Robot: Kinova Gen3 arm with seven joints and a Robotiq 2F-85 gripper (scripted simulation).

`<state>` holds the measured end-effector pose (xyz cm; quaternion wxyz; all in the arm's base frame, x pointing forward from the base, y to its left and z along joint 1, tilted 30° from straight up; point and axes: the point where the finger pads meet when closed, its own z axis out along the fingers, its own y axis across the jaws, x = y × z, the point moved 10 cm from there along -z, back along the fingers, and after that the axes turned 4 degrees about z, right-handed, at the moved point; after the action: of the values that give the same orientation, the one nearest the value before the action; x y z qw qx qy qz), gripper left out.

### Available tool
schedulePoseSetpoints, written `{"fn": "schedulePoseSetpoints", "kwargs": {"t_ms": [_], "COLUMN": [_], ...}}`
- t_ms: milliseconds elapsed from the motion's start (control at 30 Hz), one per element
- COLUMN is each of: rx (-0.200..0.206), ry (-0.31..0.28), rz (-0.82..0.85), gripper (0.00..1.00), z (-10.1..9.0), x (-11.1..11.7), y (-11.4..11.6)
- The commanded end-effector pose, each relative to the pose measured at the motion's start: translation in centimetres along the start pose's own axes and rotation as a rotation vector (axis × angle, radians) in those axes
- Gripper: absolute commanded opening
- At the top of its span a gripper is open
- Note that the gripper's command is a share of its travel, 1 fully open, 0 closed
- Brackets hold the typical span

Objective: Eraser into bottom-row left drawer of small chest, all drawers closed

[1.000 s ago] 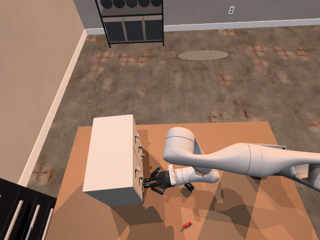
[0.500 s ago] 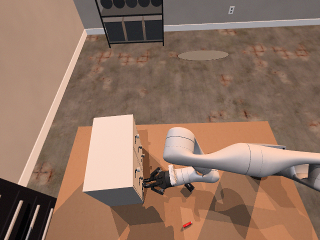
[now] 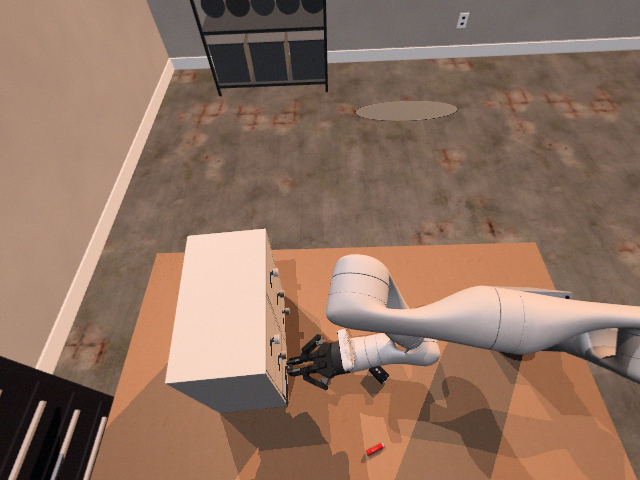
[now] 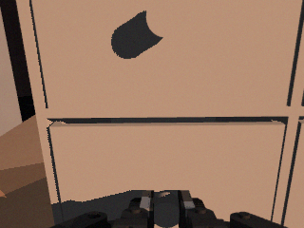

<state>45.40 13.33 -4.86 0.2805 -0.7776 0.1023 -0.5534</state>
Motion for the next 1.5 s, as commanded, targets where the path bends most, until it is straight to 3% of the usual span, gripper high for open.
{"fn": "schedulePoseSetpoints", "kwargs": {"t_ms": [0,1467], "rx": [-0.001,-0.001], "ry": [0.001,0.001], "rz": [0.000,0.000], "gripper": [0.13,0.13], "z": [-0.1,-4.9], "x": [0.0,-1.7], "y": [0.0,0.1]}}
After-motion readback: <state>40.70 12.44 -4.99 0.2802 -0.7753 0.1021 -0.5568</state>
